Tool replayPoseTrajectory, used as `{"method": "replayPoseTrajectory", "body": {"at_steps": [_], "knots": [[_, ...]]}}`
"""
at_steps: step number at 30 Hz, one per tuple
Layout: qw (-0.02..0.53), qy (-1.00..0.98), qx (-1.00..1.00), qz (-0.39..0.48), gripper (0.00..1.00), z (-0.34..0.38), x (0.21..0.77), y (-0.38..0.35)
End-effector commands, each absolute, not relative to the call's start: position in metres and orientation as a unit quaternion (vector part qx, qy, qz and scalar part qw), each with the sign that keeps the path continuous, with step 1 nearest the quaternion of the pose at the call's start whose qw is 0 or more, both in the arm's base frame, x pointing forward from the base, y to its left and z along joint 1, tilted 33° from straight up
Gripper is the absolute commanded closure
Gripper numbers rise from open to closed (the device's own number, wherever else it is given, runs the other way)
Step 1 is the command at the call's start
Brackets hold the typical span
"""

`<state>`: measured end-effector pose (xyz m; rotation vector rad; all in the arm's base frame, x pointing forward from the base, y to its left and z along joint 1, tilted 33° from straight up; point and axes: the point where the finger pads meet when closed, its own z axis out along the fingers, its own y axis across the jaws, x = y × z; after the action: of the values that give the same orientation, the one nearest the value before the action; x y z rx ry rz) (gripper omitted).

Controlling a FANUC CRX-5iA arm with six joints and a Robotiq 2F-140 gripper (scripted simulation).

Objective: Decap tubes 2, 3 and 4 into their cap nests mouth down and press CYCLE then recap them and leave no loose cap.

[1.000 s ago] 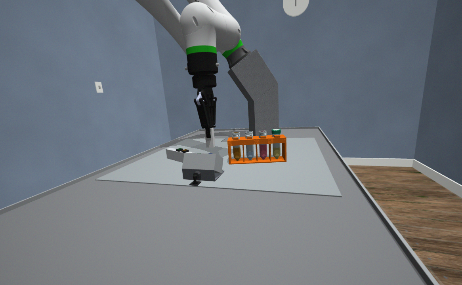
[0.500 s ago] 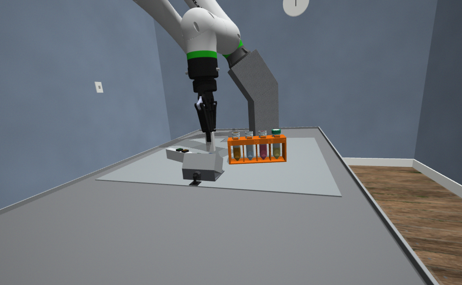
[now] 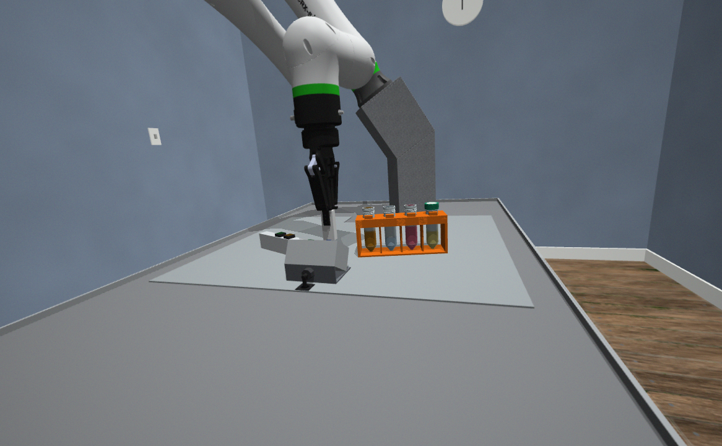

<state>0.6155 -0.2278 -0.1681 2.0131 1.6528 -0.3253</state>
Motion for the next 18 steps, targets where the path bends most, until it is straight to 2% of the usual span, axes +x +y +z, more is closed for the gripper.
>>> {"method": "replayPoseTrajectory", "body": {"at_steps": [1, 18], "knots": [[0.256, 0.609, 0.741, -0.12, 1.0, -0.17, 0.616, -0.2289], [0.256, 0.609, 0.741, -0.12, 1.0, -0.1733, 0.6165, -0.231]]}}
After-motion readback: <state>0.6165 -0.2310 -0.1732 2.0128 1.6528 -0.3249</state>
